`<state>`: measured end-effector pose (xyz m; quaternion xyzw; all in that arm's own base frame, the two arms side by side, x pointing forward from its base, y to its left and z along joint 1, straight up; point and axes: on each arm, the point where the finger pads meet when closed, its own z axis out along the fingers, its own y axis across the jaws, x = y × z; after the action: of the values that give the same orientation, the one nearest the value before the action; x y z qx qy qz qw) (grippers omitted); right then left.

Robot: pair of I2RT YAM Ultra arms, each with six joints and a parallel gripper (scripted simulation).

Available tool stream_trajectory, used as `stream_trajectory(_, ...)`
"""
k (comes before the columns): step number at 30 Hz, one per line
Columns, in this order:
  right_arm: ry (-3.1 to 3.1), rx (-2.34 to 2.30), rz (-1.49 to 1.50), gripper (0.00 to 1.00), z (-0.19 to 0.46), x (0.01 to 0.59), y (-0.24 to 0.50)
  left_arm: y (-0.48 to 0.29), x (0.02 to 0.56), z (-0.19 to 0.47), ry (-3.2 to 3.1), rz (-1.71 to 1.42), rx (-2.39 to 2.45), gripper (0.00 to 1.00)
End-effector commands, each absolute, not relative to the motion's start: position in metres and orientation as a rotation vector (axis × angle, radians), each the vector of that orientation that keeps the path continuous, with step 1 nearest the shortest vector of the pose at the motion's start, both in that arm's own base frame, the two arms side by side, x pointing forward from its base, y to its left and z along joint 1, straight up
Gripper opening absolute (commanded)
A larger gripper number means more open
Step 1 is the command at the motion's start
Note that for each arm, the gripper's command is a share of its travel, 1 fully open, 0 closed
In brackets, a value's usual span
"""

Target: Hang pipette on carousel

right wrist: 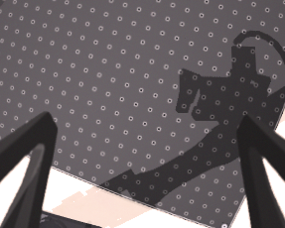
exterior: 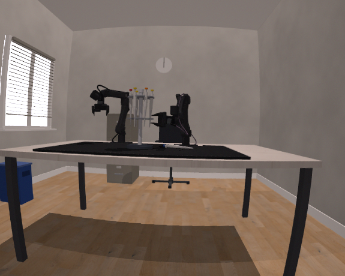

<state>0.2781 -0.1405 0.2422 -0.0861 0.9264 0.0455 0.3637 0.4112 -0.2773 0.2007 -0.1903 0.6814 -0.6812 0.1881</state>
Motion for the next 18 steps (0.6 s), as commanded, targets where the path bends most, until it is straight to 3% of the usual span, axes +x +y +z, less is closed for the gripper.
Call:
stream_trajectory(1, 2.339, -0.238, 0.088, 1.00, 0.2529, 0.2821, -0.1442, -0.2789, 0.4140, 0.2181, 1.895, -1.928, -0.489, 0.49)
stream_trajectory(18, 2.339, -0.238, 0.088, 1.00, 0.2529, 0.2821, -0.1442, -0.2782, 0.4120, 0.2088, 1.906, -1.923, -0.514, 0.49)
